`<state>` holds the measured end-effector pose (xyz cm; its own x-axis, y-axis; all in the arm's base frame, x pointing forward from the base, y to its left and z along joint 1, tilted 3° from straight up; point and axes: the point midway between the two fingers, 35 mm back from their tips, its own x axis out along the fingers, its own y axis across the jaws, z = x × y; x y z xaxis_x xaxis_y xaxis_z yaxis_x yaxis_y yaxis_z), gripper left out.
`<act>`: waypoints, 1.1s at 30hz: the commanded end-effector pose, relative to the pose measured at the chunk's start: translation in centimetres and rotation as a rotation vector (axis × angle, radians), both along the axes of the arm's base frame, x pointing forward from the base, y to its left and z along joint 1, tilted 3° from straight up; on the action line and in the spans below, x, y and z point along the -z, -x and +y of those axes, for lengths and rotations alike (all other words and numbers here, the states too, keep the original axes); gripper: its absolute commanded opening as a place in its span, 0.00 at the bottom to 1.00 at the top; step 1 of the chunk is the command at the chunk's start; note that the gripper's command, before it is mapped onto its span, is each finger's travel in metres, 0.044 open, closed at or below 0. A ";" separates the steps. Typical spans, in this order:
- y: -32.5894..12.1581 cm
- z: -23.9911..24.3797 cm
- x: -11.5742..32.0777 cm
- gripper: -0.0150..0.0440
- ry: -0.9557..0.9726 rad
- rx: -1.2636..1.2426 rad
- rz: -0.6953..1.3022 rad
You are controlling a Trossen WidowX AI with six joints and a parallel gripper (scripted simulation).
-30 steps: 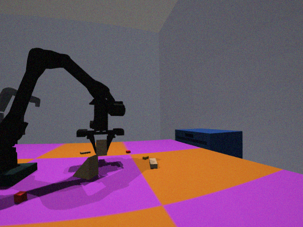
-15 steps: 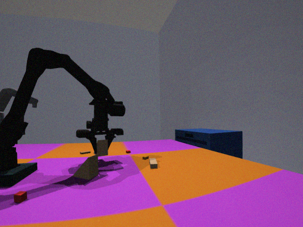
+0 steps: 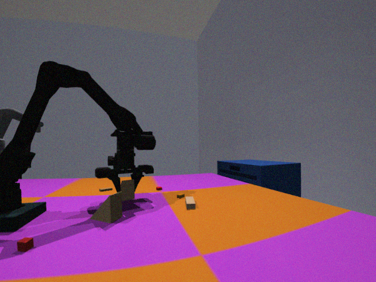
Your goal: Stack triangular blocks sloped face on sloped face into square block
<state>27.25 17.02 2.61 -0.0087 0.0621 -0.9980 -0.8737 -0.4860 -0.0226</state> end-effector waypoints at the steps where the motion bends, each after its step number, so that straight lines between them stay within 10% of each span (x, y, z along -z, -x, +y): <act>1: 0.2 -0.1 0.5 0.25 0.004 0.008 0.006; 8: 0.2 -0.1 0.5 0.25 0.004 0.008 0.006; 25: 0.1 0.0 0.4 1.00 0.002 0.004 0.003; 33: 0.0 0.0 -0.6 1.00 0.002 0.004 0.003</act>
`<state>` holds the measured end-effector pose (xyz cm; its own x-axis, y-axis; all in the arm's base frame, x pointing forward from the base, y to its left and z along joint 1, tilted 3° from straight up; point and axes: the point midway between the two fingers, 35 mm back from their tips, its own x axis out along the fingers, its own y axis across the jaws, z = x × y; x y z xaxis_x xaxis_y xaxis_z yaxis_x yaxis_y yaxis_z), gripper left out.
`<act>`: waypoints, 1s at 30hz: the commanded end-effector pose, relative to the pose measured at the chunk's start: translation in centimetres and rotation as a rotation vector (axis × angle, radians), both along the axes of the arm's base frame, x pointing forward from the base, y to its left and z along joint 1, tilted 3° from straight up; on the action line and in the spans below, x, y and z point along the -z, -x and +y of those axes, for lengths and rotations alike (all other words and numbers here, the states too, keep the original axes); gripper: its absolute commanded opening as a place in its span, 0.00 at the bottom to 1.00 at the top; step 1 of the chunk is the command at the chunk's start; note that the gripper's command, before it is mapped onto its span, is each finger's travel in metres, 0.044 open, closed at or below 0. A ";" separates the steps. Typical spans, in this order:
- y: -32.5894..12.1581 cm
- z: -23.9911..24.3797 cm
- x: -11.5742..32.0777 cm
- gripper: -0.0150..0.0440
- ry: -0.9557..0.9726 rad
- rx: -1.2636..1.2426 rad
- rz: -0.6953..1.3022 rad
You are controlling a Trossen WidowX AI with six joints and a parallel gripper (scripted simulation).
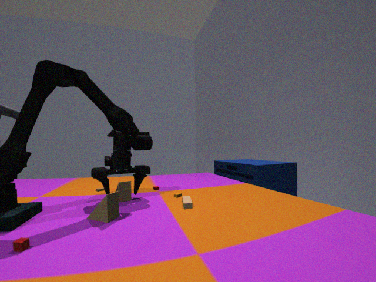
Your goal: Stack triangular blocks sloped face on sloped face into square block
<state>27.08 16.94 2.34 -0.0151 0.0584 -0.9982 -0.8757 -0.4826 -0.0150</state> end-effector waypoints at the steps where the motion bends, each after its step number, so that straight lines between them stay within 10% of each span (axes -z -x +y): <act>1: -0.2 0.0 -1.8 1.00 -0.002 0.000 -0.004; 30: -3.0 -5.4 -8.3 1.00 -0.366 -0.003 0.204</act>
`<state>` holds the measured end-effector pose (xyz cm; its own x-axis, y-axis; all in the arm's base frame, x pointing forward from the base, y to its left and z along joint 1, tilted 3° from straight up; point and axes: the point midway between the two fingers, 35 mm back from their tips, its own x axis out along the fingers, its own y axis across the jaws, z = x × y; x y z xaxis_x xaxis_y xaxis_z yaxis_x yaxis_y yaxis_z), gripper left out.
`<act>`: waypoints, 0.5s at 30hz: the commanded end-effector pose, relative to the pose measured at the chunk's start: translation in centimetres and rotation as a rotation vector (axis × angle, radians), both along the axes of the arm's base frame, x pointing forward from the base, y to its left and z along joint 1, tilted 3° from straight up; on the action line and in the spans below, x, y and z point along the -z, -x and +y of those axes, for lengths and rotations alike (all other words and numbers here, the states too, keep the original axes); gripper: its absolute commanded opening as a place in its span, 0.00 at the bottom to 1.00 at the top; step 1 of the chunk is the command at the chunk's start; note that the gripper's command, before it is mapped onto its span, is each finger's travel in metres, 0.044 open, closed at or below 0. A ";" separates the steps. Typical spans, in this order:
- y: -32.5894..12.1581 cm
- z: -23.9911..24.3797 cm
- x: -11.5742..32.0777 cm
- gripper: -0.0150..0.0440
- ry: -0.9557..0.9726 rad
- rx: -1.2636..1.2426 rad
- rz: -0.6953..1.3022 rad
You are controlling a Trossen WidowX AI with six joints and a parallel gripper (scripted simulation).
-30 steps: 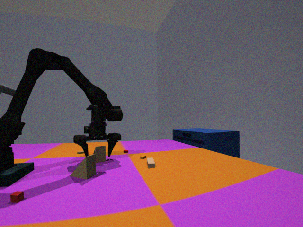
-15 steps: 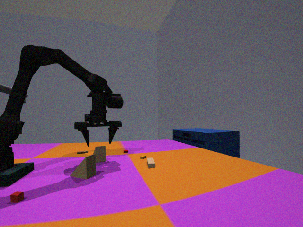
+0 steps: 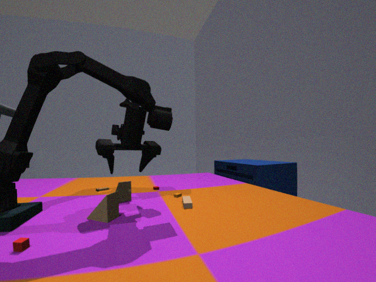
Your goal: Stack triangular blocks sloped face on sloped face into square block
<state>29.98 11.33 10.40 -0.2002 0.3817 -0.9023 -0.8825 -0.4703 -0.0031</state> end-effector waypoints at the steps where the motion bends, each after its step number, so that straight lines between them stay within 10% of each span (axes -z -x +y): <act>1: -0.1 0.2 -0.3 1.00 -0.033 -0.012 0.007; 15: 0.0 1.0 1.4 1.00 -0.033 -0.012 0.007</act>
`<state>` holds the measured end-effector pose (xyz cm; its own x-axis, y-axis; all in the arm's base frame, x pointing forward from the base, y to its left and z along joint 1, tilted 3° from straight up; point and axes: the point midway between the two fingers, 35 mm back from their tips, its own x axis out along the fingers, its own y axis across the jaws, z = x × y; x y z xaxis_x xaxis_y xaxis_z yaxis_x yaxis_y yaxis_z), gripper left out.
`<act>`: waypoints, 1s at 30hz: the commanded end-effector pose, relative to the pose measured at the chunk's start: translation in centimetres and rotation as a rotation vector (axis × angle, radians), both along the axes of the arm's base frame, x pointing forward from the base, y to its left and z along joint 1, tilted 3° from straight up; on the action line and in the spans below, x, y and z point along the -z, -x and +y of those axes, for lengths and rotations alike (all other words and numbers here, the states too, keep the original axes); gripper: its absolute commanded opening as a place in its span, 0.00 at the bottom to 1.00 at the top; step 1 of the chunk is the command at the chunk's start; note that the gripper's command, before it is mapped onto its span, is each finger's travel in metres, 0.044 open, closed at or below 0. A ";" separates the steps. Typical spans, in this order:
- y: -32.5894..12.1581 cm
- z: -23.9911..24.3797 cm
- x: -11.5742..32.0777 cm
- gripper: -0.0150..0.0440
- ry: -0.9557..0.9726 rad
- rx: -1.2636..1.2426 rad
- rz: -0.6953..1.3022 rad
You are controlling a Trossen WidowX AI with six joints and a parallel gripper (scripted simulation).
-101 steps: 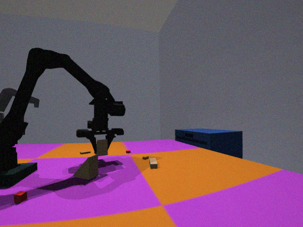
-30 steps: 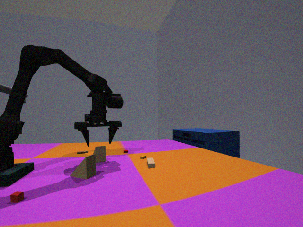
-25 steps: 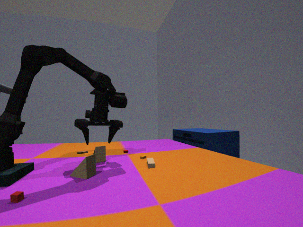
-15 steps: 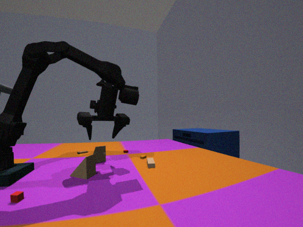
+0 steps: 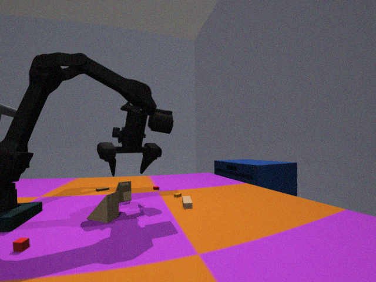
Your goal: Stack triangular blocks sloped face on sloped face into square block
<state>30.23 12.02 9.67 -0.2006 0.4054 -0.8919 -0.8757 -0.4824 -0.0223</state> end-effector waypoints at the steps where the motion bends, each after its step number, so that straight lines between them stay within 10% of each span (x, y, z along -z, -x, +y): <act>1: 0.3 0.4 0.8 1.00 -0.003 0.002 0.012; 30: 1.2 2.4 5.1 1.00 -0.005 0.002 0.013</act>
<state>29.42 14.13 5.27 -0.2020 0.4075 -0.8906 -0.8757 -0.4824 -0.0221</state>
